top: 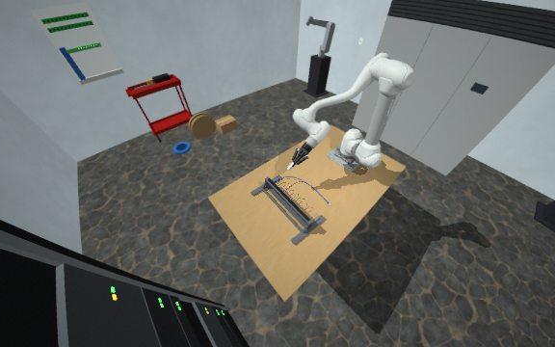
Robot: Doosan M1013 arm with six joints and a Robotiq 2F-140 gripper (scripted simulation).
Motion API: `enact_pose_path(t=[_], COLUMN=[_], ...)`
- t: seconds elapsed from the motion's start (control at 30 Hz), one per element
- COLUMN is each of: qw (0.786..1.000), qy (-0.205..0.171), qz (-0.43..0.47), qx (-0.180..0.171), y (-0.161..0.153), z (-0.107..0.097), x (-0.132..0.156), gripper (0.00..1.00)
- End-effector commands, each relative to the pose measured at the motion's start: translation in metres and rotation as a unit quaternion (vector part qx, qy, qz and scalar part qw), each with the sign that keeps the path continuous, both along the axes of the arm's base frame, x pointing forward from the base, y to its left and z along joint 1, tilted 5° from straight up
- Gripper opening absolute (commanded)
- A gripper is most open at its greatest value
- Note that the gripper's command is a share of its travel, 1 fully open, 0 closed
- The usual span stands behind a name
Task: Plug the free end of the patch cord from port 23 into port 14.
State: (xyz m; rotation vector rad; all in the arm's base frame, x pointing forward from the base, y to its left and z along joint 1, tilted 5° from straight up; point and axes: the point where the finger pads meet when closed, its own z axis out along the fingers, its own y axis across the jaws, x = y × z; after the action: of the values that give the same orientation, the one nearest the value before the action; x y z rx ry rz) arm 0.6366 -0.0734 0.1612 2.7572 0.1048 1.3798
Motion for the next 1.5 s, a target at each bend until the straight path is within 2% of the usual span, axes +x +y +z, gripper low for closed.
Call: enact_pose_path(t=[0.0,0.03,0.37,0.53,1.47], qw=[1.0,1.0,1.0,1.0,1.0], qy=[-0.003,-0.003,-0.003,-0.003,-0.003], qz=[0.001,0.001,0.001,0.001,0.001], qx=[0.001,0.001,0.001,0.001,0.001], y=[0.0,0.0,-0.002,-0.002,-0.002], z=[-0.007,-0.007,-0.057,-0.07,-0.072], x=[0.013,0.013,0.081,0.099,0.101], gripper=[0.0,0.0,0.0,0.0,0.0])
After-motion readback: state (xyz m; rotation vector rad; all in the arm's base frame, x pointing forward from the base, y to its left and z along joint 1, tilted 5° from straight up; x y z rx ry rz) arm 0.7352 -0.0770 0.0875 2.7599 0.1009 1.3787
